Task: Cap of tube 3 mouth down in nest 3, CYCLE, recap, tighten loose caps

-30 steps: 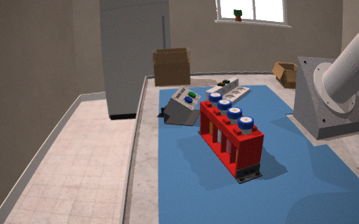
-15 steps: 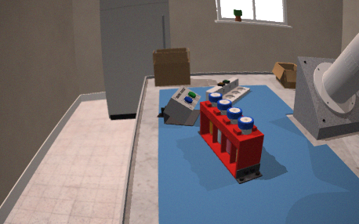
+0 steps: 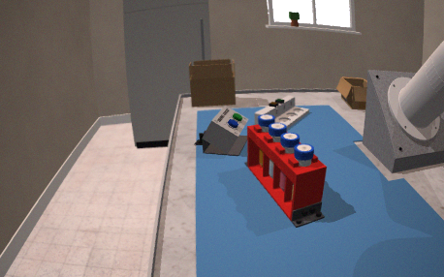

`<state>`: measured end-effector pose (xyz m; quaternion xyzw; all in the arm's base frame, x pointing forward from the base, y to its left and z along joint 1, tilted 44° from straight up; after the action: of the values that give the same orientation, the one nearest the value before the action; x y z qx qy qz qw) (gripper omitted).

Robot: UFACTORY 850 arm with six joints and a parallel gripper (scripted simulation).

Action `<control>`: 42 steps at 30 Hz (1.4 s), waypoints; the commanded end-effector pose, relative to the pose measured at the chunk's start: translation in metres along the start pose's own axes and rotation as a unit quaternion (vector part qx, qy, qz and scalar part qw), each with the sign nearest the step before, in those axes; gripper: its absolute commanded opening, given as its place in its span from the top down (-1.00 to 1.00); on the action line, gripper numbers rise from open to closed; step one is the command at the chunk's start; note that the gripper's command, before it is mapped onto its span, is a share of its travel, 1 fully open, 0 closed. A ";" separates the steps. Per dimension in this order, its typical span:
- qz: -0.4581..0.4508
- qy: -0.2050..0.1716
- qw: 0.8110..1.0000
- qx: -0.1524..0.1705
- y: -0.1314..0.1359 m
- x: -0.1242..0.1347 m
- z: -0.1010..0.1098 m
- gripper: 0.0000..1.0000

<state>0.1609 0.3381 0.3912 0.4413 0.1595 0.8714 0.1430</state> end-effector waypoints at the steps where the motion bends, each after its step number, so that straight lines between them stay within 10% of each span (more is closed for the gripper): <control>1: 0.000 0.000 1.000 0.000 0.000 0.000 0.000 0.08; 42: -0.024 -0.058 0.986 -0.152 0.002 -0.128 0.047 0.08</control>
<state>0.2624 0.2992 0.3314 0.4605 0.0391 0.8565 0.2298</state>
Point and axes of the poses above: the point where the finger pads meet when closed, its own z axis back along the fingers, its own y axis across the jaws, x = y × z, the point moved 10 cm from there along z, back along the fingers, and after that the axes turned 6 degrees about -z, right-handed, at the moved point
